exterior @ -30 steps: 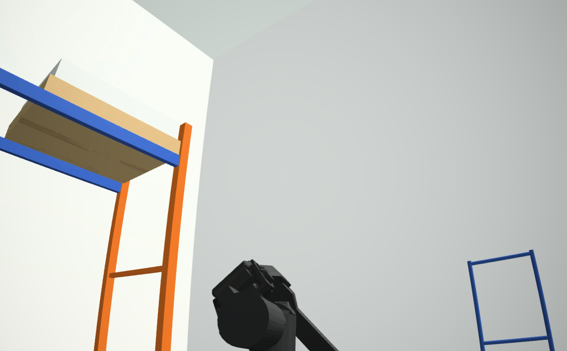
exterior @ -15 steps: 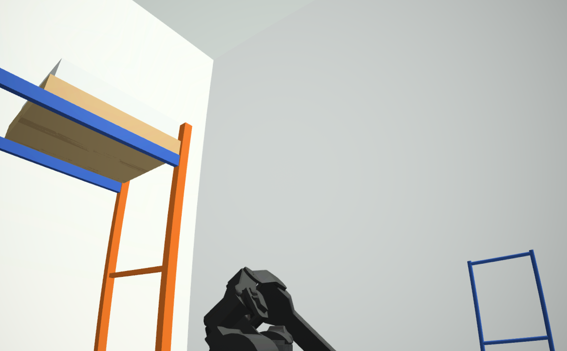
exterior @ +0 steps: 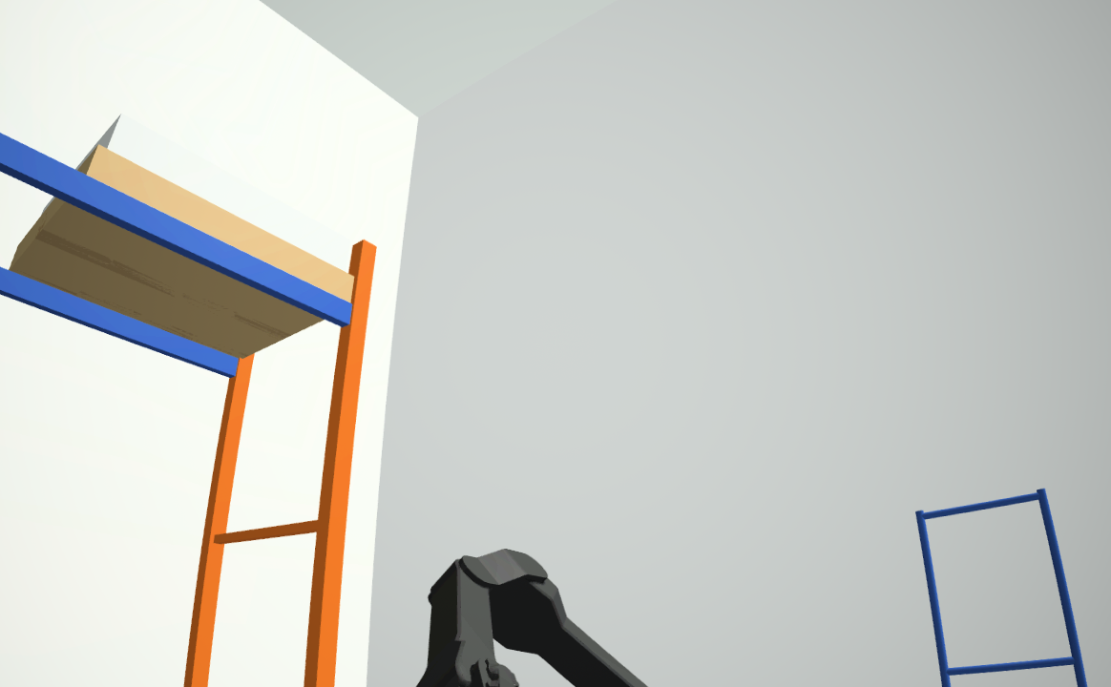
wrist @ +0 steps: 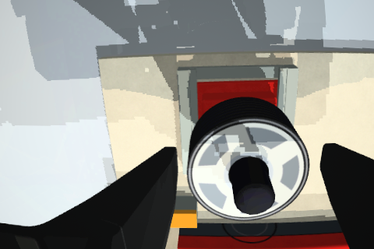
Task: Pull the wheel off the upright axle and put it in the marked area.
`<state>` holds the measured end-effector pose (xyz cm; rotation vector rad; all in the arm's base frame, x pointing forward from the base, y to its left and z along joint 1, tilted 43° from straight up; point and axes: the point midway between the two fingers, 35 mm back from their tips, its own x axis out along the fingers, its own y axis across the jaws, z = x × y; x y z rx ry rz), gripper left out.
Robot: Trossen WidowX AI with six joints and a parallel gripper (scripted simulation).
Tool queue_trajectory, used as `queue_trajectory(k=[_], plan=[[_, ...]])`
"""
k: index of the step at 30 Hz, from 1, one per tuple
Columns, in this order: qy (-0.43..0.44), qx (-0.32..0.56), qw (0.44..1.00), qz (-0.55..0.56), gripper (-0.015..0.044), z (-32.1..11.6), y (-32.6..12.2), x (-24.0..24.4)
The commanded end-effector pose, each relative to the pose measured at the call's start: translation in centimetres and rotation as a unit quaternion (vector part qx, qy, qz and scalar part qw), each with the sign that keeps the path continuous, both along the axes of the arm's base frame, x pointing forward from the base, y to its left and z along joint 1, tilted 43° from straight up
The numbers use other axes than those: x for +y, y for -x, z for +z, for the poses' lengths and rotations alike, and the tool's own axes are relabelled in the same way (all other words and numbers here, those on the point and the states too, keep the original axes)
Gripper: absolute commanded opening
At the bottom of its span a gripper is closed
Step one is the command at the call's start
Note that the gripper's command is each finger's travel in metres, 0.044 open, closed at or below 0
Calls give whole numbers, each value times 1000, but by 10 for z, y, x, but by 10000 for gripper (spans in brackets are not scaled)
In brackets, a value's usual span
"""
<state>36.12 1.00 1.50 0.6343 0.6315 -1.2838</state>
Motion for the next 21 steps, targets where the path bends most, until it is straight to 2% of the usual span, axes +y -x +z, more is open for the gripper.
queue_trajectory(k=[1,11,17,21], plan=[[0,0,1000,0,234,0,0,0],[0,0,1000,0,167,0,0,0],[0,0,1000,0,10,1,0,1],[0,0,1000,0,0,2,1,2]])
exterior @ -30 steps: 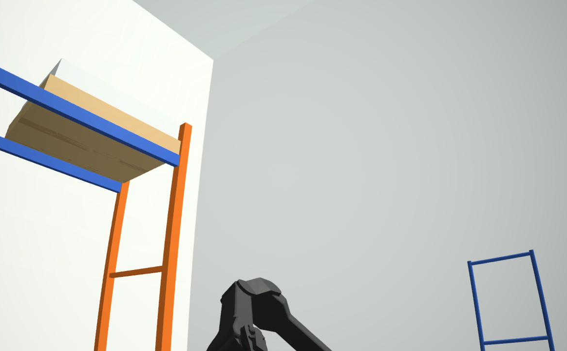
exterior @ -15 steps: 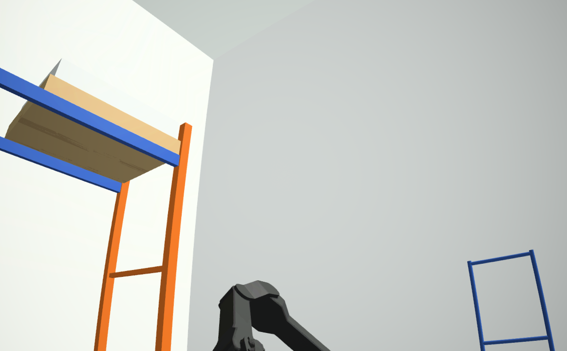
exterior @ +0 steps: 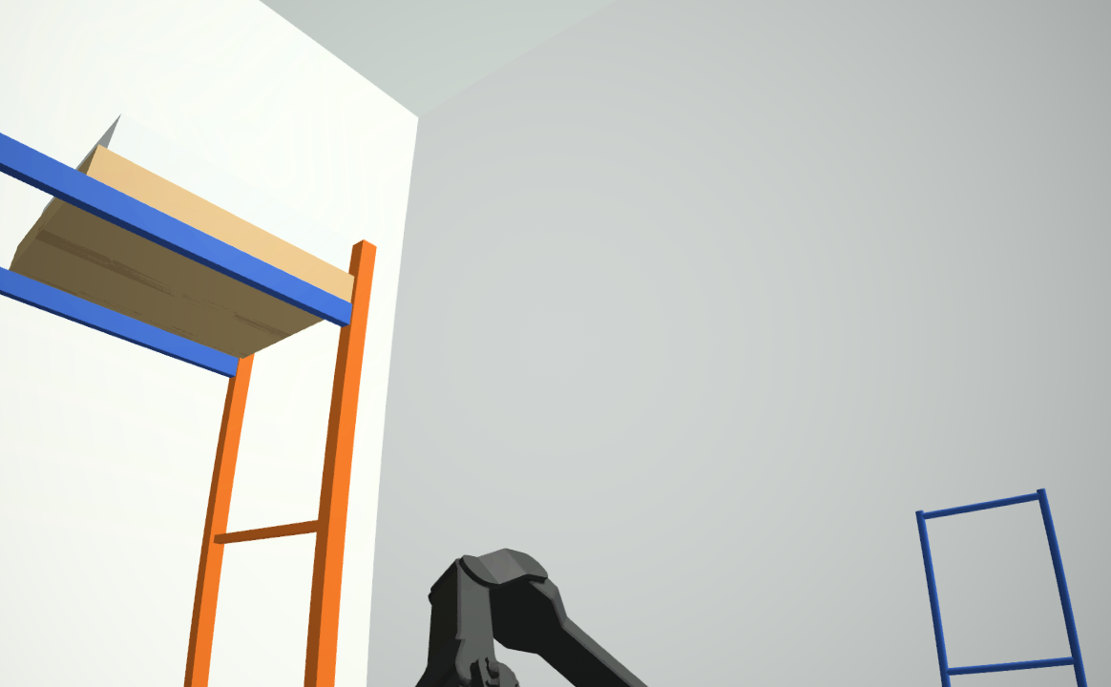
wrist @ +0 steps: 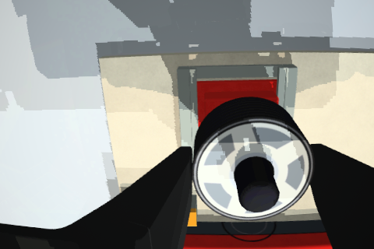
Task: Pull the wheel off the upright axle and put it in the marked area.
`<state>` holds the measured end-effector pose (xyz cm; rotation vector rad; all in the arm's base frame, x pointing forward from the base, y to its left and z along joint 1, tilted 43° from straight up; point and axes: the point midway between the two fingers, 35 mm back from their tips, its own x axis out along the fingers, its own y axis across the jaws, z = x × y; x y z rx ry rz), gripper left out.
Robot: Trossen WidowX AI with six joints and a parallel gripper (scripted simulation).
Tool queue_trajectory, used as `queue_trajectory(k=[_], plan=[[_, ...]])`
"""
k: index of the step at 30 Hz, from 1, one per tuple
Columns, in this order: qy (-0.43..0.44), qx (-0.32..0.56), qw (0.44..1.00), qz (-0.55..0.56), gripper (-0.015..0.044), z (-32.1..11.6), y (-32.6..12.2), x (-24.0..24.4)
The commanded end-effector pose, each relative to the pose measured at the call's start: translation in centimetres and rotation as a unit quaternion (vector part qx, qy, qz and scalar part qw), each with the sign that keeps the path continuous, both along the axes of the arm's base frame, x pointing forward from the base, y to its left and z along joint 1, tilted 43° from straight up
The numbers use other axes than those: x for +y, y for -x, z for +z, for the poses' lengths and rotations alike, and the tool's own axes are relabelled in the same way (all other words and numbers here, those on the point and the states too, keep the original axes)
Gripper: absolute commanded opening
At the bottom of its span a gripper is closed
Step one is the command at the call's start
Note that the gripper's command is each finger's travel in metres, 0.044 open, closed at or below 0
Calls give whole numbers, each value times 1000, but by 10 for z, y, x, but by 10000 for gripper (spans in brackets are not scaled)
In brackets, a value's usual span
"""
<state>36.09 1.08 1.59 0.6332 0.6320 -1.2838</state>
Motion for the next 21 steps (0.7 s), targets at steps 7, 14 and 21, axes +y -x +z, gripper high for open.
queue_trajectory(k=[7,14,21], plan=[[0,-1,1000,0,0,3,1,3],[0,-1,1000,0,0,4,1,4],[0,-1,1000,1,0,6,1,6]])
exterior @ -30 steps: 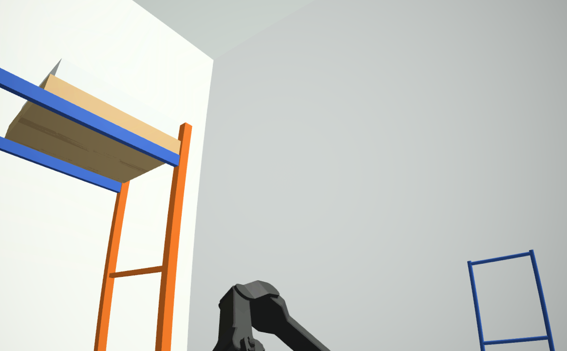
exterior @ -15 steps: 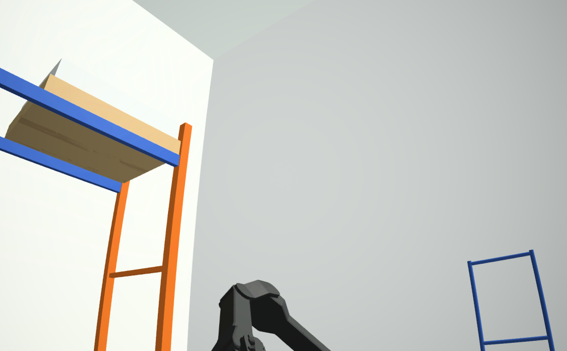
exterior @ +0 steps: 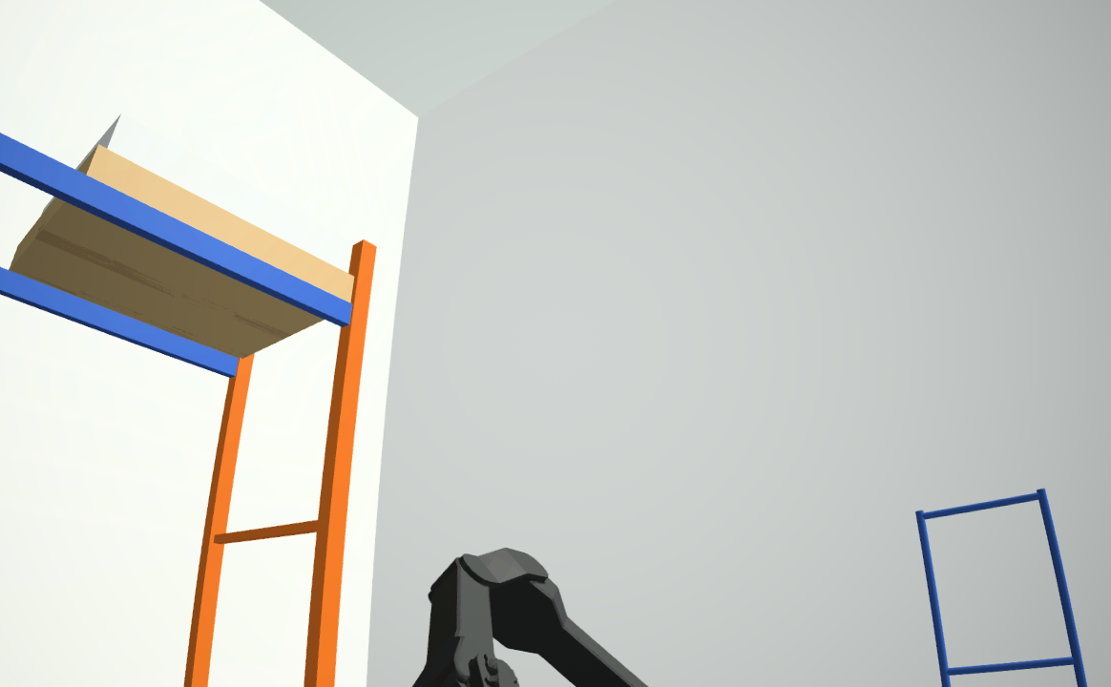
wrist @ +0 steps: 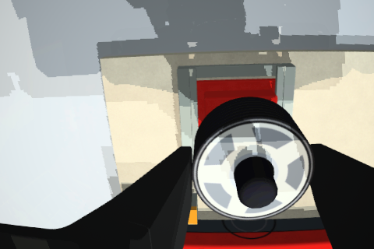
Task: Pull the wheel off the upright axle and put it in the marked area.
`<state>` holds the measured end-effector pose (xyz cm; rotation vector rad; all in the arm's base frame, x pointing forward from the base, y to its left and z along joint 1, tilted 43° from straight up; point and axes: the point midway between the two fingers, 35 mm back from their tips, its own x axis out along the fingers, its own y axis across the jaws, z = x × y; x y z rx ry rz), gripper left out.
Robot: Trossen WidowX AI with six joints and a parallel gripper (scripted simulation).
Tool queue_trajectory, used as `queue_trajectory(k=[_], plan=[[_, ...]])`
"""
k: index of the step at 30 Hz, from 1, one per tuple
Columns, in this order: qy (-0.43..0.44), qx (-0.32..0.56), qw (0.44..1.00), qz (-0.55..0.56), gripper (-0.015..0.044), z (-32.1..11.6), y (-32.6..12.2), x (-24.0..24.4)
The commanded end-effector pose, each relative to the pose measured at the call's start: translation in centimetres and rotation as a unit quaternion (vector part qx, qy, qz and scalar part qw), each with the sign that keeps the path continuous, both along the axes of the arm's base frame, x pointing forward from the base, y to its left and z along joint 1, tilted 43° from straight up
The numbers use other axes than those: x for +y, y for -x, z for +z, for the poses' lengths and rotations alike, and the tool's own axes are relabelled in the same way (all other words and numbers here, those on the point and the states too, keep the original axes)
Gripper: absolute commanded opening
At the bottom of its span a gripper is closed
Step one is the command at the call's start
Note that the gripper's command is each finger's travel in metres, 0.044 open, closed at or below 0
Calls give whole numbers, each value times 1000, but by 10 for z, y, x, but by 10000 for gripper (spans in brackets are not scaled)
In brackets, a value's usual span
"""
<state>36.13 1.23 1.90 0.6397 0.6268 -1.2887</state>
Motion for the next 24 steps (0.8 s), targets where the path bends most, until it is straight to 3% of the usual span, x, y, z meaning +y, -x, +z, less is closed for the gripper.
queue_trajectory(k=[1,24], plan=[[0,1,1000,5,0,3,2,5],[1,1,1000,6,0,9,3,10]])
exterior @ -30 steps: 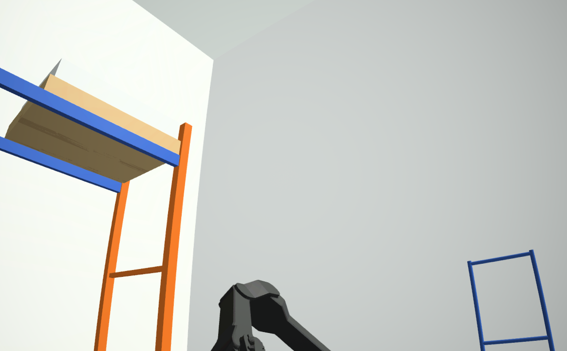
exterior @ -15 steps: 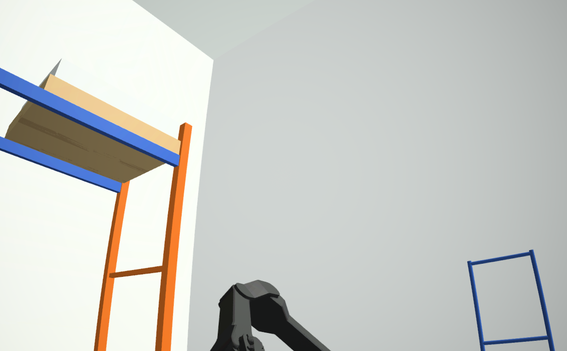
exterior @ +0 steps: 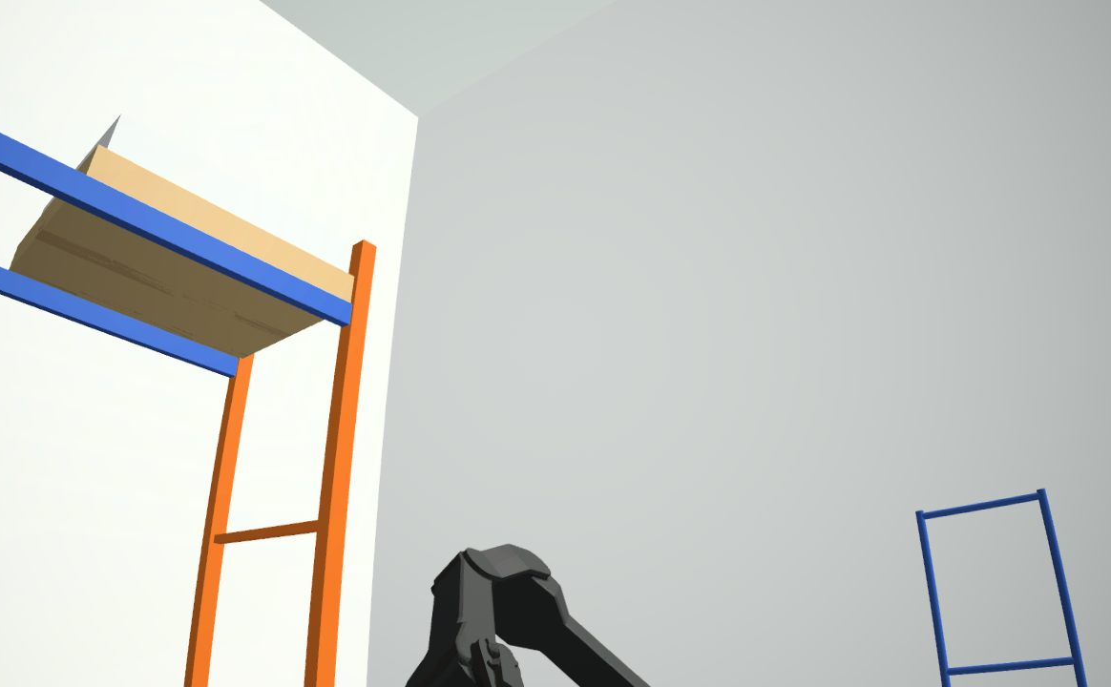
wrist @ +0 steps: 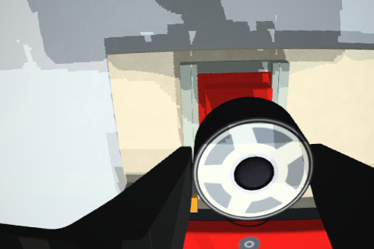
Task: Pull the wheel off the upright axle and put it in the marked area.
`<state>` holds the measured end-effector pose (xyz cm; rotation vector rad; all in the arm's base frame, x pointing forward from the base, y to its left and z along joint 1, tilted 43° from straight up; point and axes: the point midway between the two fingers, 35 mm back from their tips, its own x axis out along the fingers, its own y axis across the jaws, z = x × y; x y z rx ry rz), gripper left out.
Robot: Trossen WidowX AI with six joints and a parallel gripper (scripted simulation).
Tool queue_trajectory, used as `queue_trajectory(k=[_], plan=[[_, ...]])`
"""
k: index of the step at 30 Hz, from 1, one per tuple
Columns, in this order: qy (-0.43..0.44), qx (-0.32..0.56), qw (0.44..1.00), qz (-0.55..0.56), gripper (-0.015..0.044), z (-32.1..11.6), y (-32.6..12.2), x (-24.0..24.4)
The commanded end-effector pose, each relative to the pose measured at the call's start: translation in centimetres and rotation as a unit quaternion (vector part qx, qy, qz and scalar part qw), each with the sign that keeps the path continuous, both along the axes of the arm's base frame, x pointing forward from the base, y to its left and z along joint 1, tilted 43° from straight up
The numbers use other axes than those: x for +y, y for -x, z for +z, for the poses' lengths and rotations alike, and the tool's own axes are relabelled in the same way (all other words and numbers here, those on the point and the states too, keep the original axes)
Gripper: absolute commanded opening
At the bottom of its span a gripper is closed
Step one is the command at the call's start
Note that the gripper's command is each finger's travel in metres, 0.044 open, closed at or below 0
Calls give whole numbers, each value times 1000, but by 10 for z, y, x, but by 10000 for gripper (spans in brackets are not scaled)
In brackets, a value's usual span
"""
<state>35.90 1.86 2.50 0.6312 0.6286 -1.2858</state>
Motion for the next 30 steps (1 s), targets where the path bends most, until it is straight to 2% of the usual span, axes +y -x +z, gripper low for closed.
queue_trajectory(k=[1,30], plan=[[-2,-1,1000,3,0,3,1,4],[-1,-2,1000,4,0,10,3,10]])
